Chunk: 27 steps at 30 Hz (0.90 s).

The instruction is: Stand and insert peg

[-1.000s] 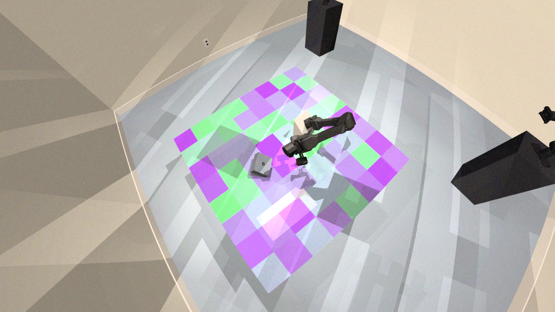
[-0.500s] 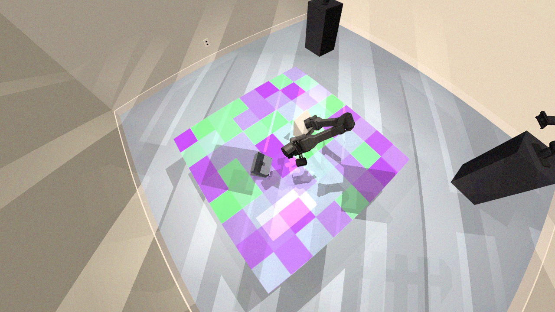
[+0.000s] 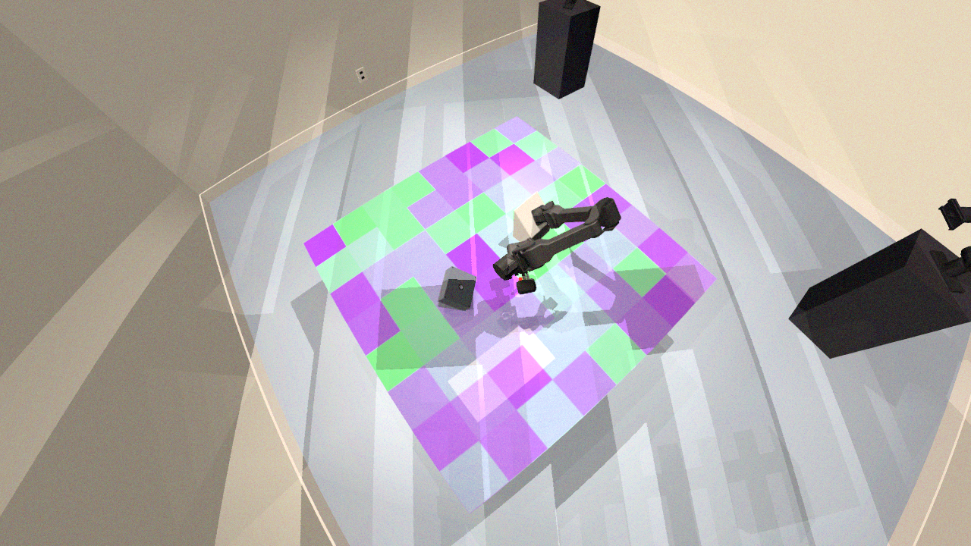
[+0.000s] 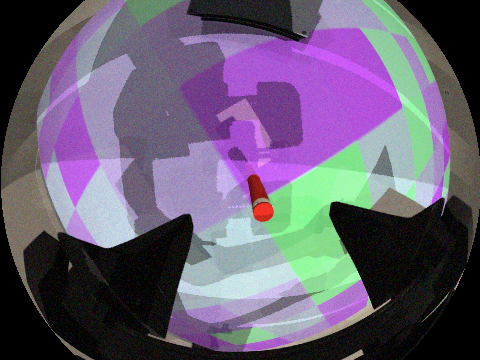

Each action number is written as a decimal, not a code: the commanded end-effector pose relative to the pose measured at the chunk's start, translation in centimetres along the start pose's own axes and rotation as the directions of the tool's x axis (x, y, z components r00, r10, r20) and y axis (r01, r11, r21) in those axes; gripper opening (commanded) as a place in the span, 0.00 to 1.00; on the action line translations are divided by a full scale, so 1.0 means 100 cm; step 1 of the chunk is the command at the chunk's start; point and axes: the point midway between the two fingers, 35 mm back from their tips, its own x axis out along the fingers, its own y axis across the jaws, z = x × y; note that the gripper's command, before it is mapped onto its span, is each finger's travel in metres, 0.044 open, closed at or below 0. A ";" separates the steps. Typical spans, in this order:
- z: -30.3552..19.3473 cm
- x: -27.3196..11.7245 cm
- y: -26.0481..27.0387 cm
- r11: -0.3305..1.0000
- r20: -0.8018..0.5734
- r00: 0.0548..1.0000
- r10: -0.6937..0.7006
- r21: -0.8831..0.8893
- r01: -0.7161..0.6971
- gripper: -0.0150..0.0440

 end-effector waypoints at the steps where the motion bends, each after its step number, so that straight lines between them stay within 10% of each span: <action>1: -0.001 0.009 -0.001 1.000 -0.007 1.000 0.002 0.008 -0.002 1.00; 27: -0.003 0.051 0.000 1.000 -0.010 1.000 0.006 0.008 -0.006 1.00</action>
